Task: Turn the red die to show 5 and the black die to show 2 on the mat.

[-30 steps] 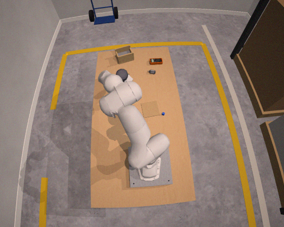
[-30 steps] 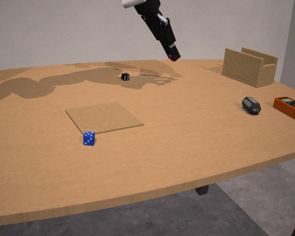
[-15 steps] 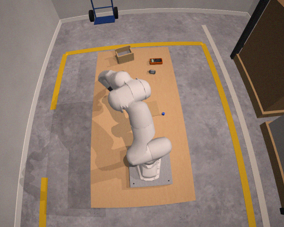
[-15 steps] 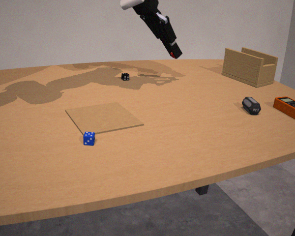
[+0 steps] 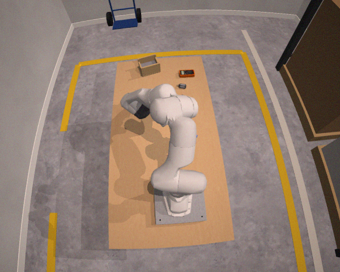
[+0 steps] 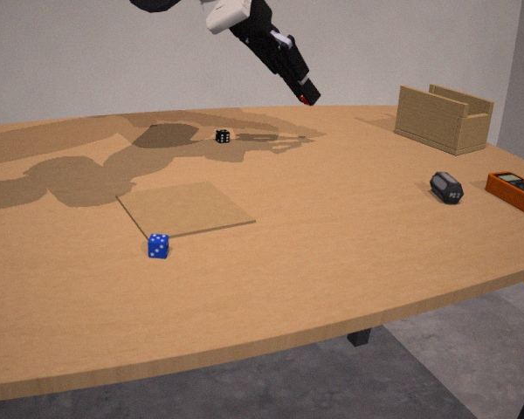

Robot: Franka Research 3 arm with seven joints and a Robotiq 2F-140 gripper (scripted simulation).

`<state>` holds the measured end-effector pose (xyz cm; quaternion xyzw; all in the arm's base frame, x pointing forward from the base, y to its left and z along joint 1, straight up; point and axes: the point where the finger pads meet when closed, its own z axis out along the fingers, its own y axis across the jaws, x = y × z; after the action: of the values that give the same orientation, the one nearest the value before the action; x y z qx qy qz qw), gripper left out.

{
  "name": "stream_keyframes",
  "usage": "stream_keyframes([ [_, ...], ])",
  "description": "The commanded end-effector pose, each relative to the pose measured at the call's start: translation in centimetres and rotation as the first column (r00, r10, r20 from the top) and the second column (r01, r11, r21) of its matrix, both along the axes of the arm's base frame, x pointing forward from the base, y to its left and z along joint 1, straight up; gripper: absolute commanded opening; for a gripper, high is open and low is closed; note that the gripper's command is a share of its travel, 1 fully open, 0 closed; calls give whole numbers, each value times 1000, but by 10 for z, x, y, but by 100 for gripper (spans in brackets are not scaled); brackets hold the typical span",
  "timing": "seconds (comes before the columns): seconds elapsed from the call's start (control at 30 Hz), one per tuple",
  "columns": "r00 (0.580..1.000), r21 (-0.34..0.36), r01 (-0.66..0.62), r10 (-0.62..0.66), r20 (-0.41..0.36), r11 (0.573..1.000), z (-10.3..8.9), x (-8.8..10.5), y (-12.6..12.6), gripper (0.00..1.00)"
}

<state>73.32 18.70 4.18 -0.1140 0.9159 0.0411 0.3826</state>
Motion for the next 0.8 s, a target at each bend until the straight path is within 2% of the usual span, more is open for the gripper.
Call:
stream_keyframes([
  [0.0,986,52,6,-15,165,999,9,8,-11,18],
  [0.27,965,77,0,-20,263,997,8,5,-12,18],
  [0.6,962,80,-1,-21,271,997,8,4,-12,18],
  [0.77,962,80,-1,-21,271,997,1,4,-12,18],
])
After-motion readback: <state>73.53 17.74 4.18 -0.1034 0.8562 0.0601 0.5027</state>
